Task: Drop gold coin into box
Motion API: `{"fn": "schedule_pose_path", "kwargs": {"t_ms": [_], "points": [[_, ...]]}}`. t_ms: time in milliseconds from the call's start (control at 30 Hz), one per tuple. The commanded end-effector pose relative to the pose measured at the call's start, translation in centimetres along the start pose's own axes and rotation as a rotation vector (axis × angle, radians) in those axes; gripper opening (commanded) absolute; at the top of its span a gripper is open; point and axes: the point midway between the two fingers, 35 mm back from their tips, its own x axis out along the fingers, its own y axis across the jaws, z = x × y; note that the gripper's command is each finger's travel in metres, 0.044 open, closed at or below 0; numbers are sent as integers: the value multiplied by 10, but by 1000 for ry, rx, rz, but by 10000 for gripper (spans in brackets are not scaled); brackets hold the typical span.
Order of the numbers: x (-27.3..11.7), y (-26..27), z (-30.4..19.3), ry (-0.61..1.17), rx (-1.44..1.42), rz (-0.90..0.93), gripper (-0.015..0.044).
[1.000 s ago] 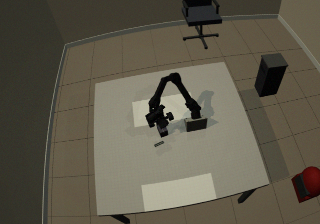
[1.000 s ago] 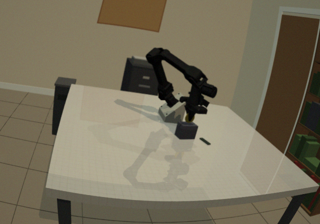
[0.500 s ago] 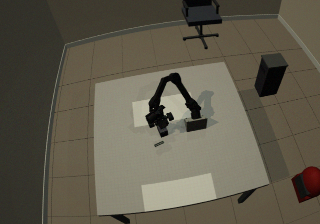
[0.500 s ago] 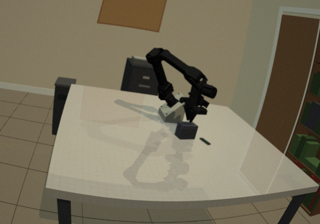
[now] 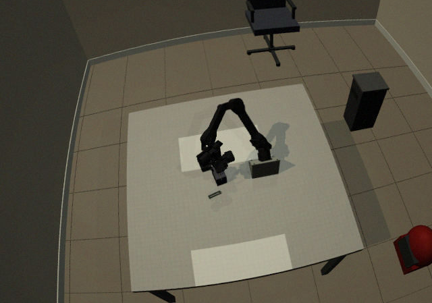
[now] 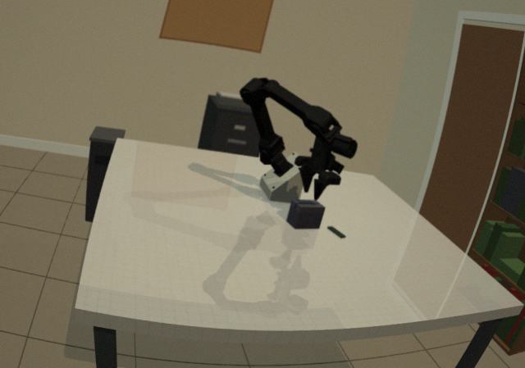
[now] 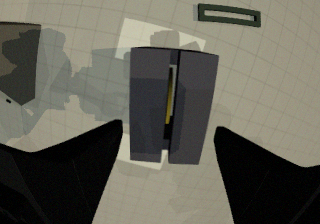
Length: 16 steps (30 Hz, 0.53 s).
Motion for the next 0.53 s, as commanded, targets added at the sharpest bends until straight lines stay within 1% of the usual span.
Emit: {"fn": "schedule_pose_path", "kwargs": {"t_ms": [0,67,100,167,500], "points": [[-9,-1,0,-5,6,-2,371],[-28,0,0,-3,3,-1,423],[-40,2,0,0,2,0,440],[-50,3,-1,2,0,1,440],[-50,3,-1,2,0,1,440]]}}
